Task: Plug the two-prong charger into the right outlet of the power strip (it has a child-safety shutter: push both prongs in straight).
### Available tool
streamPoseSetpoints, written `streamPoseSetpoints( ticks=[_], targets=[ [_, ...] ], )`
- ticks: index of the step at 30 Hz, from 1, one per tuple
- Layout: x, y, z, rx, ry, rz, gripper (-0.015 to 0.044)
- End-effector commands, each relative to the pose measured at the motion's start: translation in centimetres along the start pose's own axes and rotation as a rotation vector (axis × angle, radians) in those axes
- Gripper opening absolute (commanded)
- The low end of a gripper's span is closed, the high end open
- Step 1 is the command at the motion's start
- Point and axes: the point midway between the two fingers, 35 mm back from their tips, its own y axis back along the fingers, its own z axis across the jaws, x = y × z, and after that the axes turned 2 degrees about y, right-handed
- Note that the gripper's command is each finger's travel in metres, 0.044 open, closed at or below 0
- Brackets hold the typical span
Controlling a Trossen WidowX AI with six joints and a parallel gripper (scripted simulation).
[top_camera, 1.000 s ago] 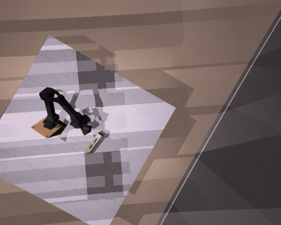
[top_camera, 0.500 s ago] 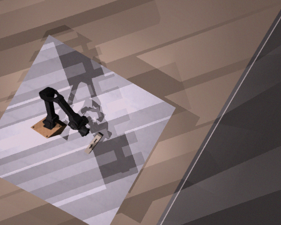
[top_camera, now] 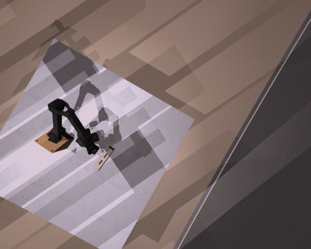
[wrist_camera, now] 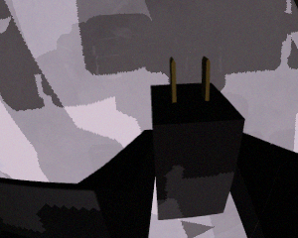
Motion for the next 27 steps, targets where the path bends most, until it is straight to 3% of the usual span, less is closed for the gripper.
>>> streamPoseSetpoints(
  ticks=[1, 27],
  targets=[
    [0.2, -0.2, -0.7, -0.004, -0.06, -0.003, 0.0],
    [2.3, -1.7, -4.0, -0.026, -0.427, -0.006, 0.0]
  ],
)
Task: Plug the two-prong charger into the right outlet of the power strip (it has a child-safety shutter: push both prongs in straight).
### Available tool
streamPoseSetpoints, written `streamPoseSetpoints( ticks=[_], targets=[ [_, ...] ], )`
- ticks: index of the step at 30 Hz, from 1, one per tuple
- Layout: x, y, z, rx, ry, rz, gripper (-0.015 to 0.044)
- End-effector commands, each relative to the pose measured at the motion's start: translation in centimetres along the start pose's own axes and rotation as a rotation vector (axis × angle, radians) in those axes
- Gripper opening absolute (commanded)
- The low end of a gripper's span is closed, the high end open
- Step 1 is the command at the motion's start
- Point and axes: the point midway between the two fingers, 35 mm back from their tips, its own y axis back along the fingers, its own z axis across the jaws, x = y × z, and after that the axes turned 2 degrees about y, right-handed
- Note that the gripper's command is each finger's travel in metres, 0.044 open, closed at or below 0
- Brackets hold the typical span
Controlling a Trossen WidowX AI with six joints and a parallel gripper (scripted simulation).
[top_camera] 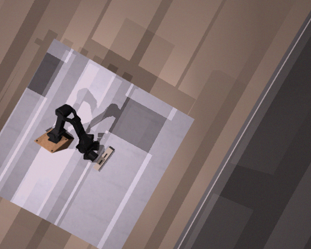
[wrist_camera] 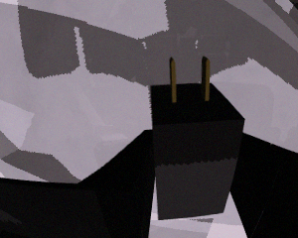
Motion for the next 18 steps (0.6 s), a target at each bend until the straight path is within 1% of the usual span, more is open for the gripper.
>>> streamPoseSetpoints(
  ticks=[1, 18],
  targets=[
    [0.1, -0.2, -0.7, -0.006, -0.061, -0.003, 0.0],
    [1.0, -1.3, -3.2, -0.022, -0.3, -0.004, 0.0]
  ],
)
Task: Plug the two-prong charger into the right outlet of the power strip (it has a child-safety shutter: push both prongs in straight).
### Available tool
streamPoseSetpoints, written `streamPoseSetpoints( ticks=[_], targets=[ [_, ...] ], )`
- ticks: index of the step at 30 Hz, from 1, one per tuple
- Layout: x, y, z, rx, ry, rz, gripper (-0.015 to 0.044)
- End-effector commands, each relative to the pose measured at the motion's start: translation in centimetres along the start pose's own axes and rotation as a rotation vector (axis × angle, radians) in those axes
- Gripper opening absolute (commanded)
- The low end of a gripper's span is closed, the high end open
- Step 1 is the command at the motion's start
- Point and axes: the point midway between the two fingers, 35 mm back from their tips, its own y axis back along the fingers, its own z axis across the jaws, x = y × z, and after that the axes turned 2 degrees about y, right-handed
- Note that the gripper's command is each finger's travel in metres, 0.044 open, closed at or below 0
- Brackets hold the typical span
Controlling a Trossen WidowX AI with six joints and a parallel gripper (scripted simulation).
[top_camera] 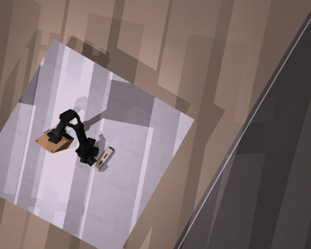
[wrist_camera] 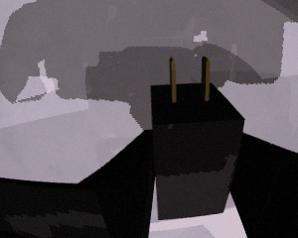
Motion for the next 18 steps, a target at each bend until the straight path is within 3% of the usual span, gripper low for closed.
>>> streamPoseSetpoints(
  ticks=[1, 18],
  targets=[
    [0.0, -0.2, -0.7, -0.007, -0.061, -0.003, 0.0],
    [0.4, -1.1, -2.9, -0.023, -0.259, -0.002, 0.0]
  ],
)
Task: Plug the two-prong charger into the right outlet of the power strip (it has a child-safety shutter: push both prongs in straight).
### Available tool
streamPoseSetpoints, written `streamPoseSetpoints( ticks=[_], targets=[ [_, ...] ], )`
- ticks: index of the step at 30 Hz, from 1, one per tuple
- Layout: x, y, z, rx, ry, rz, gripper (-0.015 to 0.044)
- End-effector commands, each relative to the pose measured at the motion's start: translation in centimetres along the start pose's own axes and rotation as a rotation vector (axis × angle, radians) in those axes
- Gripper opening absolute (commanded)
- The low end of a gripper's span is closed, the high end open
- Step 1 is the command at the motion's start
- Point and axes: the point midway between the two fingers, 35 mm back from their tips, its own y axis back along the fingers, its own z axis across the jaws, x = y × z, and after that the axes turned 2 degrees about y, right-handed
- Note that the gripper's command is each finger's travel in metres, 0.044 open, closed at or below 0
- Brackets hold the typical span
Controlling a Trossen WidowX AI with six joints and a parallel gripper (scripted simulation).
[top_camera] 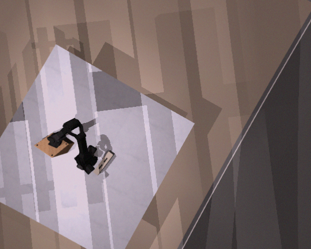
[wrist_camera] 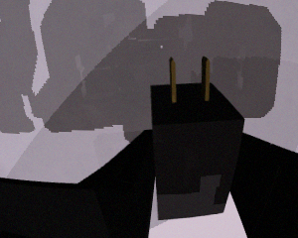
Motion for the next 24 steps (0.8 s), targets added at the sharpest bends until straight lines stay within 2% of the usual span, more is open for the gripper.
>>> streamPoseSetpoints(
  ticks=[1, 24],
  targets=[
    [-0.3, 0.0, -0.3, -0.005, -0.023, -0.004, 0.0],
    [-2.7, 0.0, -1.1, -0.008, -0.06, -0.005, 0.0]
  ],
)
